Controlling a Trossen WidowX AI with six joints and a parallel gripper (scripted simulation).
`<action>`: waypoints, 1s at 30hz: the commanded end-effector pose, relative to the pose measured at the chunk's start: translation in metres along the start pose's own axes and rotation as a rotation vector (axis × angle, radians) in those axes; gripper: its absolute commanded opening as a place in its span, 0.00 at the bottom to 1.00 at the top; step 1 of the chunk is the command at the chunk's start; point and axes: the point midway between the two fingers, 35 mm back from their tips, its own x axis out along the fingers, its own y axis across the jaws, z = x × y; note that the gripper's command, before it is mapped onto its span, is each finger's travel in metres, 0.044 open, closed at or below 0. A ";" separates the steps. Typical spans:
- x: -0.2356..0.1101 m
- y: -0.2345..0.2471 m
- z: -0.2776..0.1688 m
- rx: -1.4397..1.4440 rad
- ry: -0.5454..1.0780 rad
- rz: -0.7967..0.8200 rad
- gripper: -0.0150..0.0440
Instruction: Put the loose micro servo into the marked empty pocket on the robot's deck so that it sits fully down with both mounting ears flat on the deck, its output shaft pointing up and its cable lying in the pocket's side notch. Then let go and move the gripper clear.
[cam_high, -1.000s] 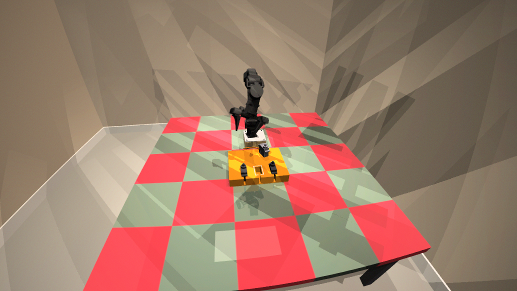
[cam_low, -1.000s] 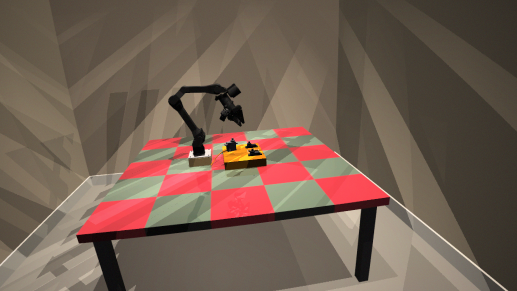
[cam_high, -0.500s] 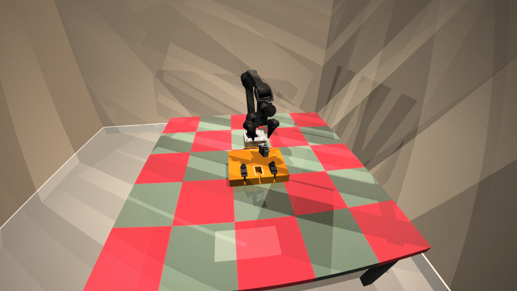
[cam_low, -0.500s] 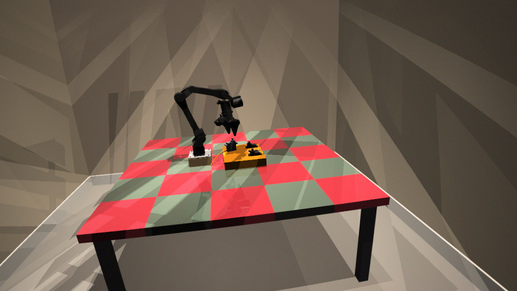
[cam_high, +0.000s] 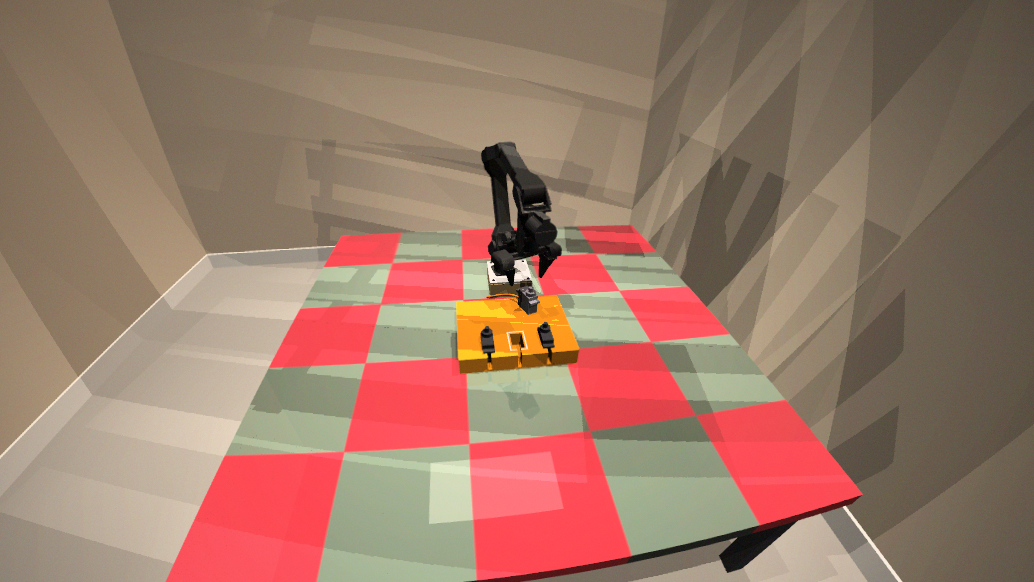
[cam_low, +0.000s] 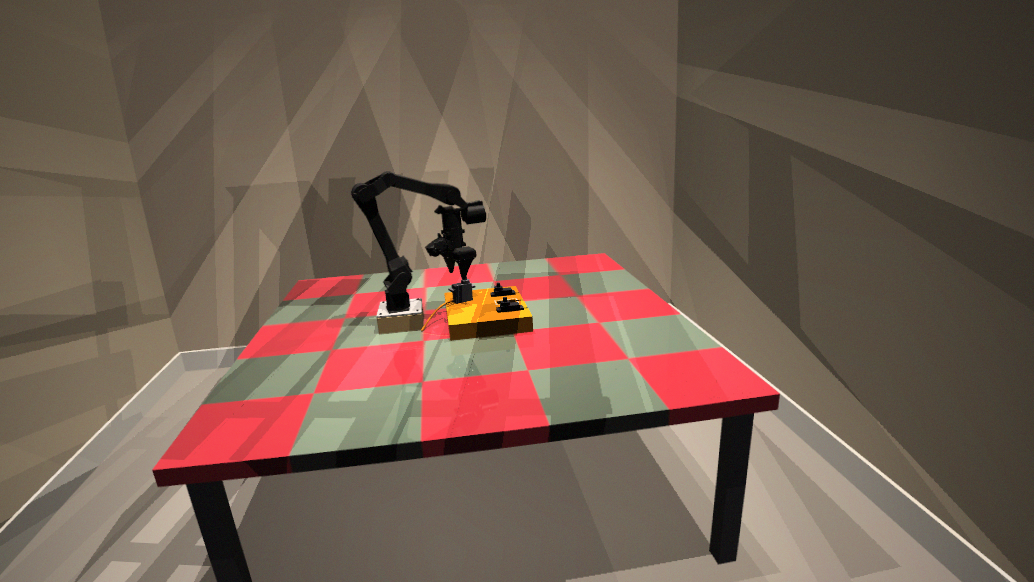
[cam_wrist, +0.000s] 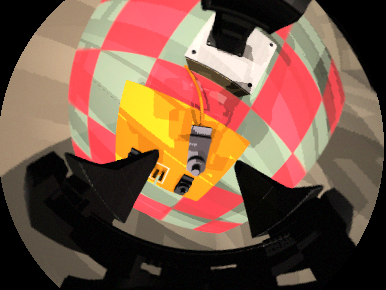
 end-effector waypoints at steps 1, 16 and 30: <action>0.017 -0.001 0.002 0.005 -0.012 -0.008 1.00; 0.032 -0.001 0.002 0.005 -0.012 -0.008 1.00; 0.038 -0.001 0.003 0.005 -0.012 -0.008 0.60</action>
